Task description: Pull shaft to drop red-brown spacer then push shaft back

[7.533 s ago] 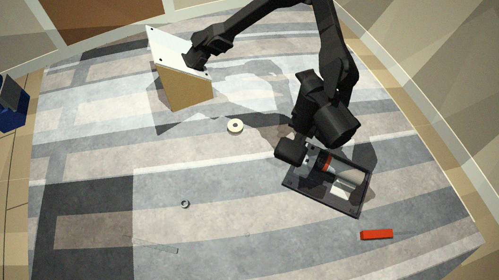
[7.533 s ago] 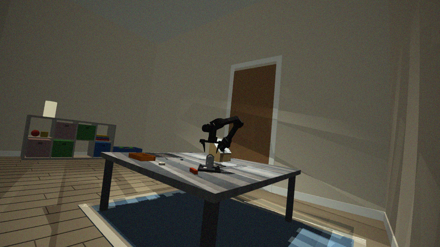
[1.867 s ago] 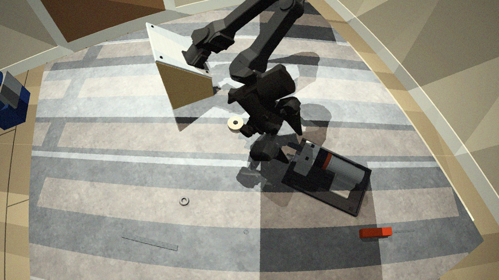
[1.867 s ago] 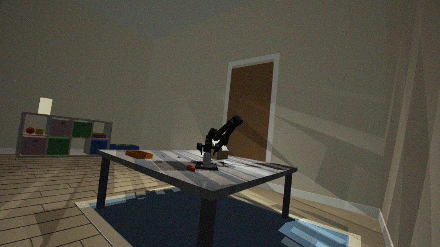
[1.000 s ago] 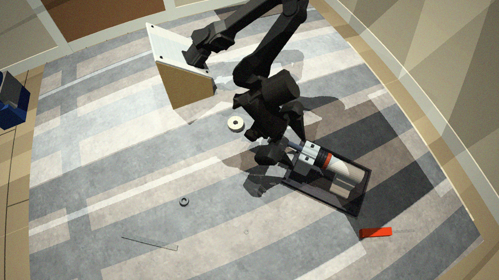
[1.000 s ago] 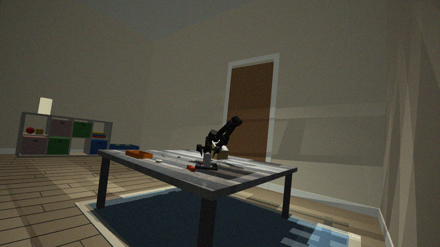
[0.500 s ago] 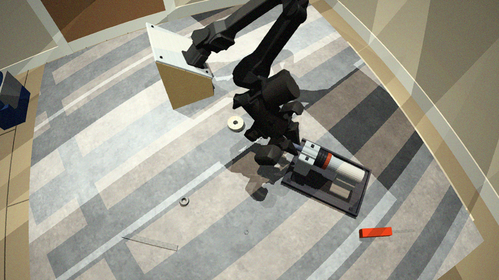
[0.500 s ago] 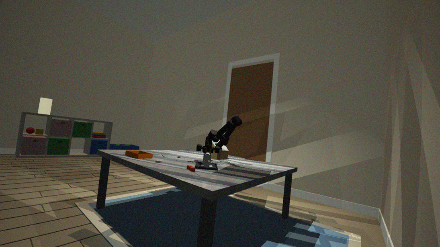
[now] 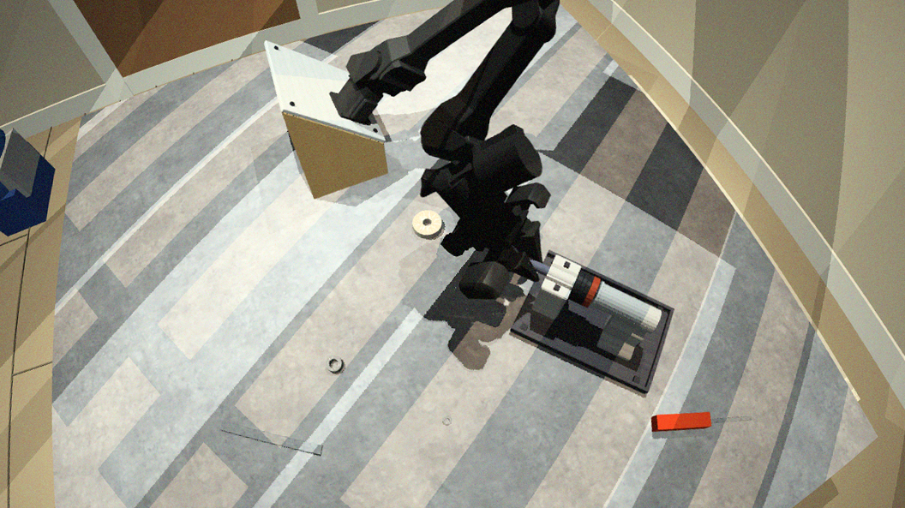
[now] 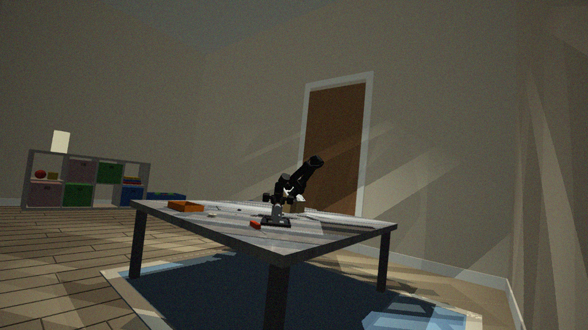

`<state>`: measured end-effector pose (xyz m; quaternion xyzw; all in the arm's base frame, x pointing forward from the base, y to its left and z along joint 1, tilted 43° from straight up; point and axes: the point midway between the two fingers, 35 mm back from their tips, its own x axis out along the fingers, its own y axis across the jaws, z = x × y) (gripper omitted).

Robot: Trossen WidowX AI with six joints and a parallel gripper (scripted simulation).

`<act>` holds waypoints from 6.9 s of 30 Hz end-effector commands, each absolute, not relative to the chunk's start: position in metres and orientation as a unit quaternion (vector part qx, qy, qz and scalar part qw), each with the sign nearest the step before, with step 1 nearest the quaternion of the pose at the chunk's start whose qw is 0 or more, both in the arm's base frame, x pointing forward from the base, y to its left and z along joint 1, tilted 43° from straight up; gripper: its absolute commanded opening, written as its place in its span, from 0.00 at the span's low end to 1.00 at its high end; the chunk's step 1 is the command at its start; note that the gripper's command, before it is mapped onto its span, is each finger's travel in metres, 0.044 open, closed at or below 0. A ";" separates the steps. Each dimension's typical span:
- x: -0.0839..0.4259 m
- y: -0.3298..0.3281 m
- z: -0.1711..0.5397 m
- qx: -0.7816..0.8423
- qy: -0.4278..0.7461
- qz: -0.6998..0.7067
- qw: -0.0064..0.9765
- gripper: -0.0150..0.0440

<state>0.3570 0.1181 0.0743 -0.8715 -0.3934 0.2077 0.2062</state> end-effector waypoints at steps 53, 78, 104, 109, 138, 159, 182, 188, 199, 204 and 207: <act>0.343 0.111 0.067 -0.871 -0.392 0.210 0.209 0.25; 0.341 0.110 0.065 -0.871 -0.392 0.210 0.209 0.25; 0.339 0.109 0.064 -0.871 -0.392 0.210 0.209 0.25; 0.338 0.109 0.064 -0.871 -0.392 0.210 0.209 0.25; 0.335 0.107 0.062 -0.871 -0.392 0.210 0.209 0.25; 0.333 0.106 0.061 -0.871 -0.392 0.210 0.209 0.25; 0.331 0.105 0.060 -0.871 -0.392 0.210 0.209 0.25; 0.331 0.105 0.060 -0.871 -0.392 0.210 0.209 0.25; 0.330 0.105 0.059 -0.871 -0.392 0.211 0.209 0.25; 0.329 0.104 0.059 -0.871 -0.392 0.211 0.209 0.25; 0.329 0.104 0.059 -0.871 -0.392 0.211 0.209 0.25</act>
